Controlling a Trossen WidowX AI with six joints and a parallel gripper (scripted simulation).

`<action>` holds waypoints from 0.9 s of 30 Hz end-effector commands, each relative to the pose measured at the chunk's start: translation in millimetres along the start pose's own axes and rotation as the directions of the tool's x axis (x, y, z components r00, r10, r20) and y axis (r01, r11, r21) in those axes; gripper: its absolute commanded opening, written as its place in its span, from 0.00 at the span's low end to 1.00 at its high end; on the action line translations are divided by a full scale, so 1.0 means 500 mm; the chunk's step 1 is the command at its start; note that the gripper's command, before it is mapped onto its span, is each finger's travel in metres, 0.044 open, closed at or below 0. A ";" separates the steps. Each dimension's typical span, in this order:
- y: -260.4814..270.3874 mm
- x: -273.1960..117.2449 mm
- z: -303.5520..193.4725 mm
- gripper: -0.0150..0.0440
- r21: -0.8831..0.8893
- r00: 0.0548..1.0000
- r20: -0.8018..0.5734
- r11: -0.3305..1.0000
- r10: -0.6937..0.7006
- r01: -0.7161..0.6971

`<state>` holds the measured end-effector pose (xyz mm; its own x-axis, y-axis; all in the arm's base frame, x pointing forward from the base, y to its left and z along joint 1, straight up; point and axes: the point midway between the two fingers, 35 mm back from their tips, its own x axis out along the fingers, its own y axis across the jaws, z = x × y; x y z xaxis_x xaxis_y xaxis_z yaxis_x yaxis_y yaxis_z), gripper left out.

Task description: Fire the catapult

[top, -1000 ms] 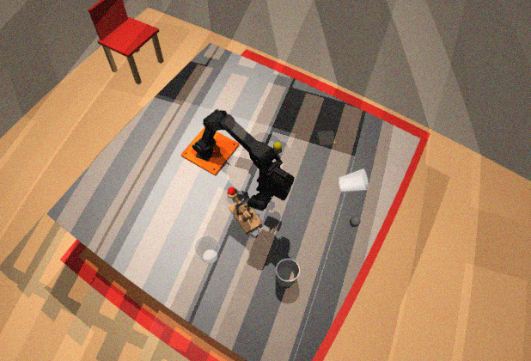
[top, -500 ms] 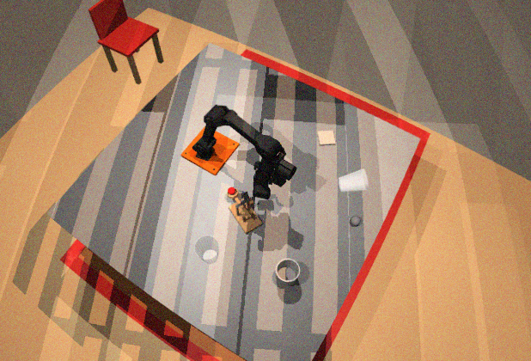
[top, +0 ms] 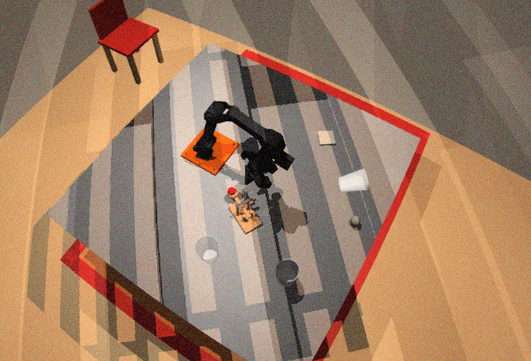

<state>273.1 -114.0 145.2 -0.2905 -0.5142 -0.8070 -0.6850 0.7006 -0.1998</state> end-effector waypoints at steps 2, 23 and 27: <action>0.032 -0.001 -0.016 0.25 -0.145 0.997 -0.075 0.989 -0.010 -0.001; 0.044 0.032 0.010 0.25 -0.198 0.994 -0.108 0.980 -0.008 -0.013; 0.046 0.042 0.018 0.25 -0.201 0.994 -0.111 0.980 -0.006 -0.016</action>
<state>258.2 -104.1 123.9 -0.3520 -0.5678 -0.7441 -0.7967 0.5990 -0.0802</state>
